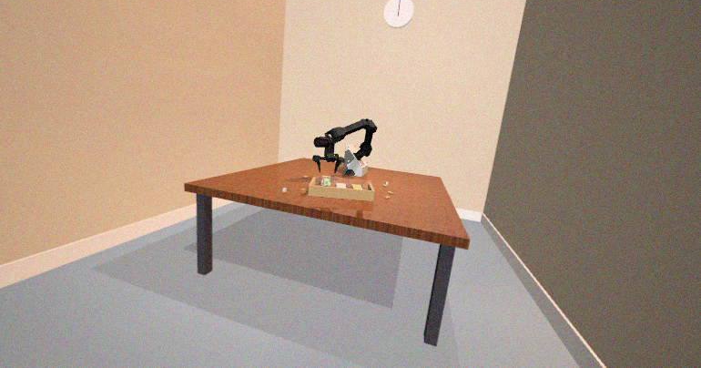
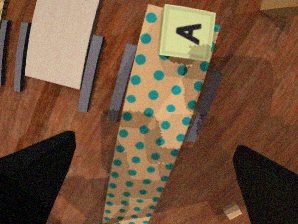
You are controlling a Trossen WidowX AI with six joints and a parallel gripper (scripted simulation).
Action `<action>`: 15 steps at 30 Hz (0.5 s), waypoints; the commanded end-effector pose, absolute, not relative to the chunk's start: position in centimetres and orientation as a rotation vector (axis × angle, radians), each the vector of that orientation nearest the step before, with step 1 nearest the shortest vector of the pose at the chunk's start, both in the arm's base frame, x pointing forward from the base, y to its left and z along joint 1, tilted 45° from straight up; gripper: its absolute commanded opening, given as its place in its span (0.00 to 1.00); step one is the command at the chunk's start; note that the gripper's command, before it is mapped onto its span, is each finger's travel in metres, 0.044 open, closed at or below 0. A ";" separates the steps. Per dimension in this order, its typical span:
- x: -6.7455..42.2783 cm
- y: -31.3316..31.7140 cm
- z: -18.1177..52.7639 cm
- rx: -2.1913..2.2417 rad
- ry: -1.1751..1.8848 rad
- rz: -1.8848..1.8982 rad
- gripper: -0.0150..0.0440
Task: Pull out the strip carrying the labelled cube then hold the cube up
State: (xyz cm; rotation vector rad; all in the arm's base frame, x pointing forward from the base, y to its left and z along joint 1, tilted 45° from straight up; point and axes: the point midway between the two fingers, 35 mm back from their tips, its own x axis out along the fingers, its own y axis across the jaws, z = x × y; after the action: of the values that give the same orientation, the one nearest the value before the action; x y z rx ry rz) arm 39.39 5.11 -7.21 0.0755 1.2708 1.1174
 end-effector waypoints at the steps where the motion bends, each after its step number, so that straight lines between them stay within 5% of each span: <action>1: 40.7 5.7 -6.8 0.081 1.269 1.119 1.00; 15: 44.7 7.4 -5.4 0.081 1.266 1.120 0.96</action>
State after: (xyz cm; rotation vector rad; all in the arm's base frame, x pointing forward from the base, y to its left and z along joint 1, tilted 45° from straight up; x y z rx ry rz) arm 44.37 7.03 -5.38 0.0713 1.2624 1.1183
